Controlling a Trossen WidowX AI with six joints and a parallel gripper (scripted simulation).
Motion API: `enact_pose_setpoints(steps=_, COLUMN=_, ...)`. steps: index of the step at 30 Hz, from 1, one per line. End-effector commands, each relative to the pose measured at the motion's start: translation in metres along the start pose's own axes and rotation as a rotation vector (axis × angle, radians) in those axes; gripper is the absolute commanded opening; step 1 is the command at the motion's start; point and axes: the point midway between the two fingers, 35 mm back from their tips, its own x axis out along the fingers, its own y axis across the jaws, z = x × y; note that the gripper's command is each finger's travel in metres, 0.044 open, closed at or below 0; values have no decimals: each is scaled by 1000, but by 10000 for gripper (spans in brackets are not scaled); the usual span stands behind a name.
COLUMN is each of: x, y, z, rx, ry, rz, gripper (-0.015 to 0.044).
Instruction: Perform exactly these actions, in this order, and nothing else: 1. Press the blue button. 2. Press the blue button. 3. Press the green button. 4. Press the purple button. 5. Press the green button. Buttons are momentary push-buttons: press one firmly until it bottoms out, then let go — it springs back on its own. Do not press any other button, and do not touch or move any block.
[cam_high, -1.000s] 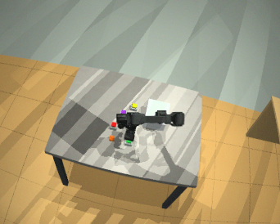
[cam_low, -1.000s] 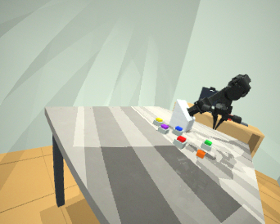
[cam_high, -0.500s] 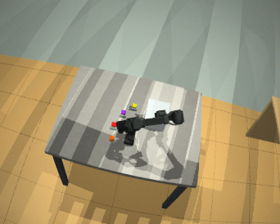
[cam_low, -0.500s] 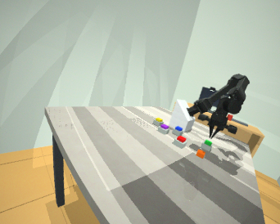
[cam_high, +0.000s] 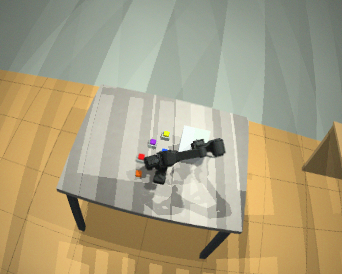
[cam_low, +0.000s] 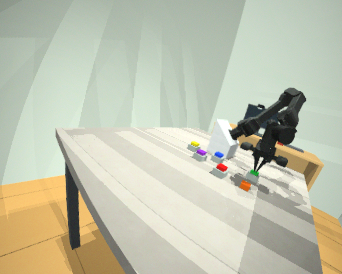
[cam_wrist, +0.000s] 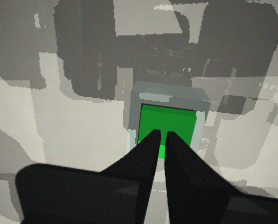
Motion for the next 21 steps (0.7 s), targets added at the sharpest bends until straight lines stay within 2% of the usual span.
enact_pose_setpoints(steps=1, x=4, y=-1, z=0, rx=6, ry=1, rz=-3, gripper=20)
enact_pose_setpoints(steps=17, x=4, y=-1, z=0, rx=6, ry=1, rz=-3, gripper=20)
enact_pose_setpoints(steps=21, x=-27, y=-1, z=0, rx=5, ry=1, rz=-5, gripper=20)
